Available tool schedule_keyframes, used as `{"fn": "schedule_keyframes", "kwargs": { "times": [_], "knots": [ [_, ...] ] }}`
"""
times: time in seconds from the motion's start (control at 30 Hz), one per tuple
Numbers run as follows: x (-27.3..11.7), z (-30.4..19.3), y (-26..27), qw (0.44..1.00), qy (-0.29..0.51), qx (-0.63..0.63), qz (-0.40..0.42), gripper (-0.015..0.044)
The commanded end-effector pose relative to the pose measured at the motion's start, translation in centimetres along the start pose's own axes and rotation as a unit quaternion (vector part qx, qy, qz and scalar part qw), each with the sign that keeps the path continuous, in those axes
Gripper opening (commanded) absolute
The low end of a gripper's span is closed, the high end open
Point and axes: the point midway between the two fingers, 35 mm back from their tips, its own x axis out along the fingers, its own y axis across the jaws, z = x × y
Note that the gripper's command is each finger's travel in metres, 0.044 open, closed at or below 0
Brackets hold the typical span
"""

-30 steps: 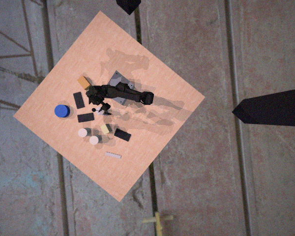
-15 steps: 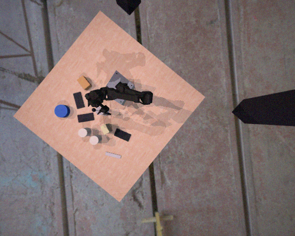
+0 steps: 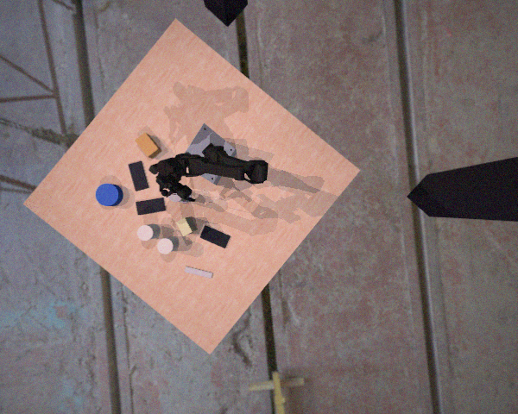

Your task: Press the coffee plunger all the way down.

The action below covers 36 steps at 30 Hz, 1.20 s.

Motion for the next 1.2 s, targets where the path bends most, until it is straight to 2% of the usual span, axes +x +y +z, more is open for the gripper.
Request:
{"fn": "schedule_keyframes", "kwargs": {
  "times": [0.0, 1.17],
  "knots": [
    [0.0, -0.2, -0.1, 1.000, 0.001, 0.004, -0.002, 0.0125],
    [3.2, -3.0, -1.4, 1.000, 0.007, 0.002, -0.006, 0.0125]
  ]
}}
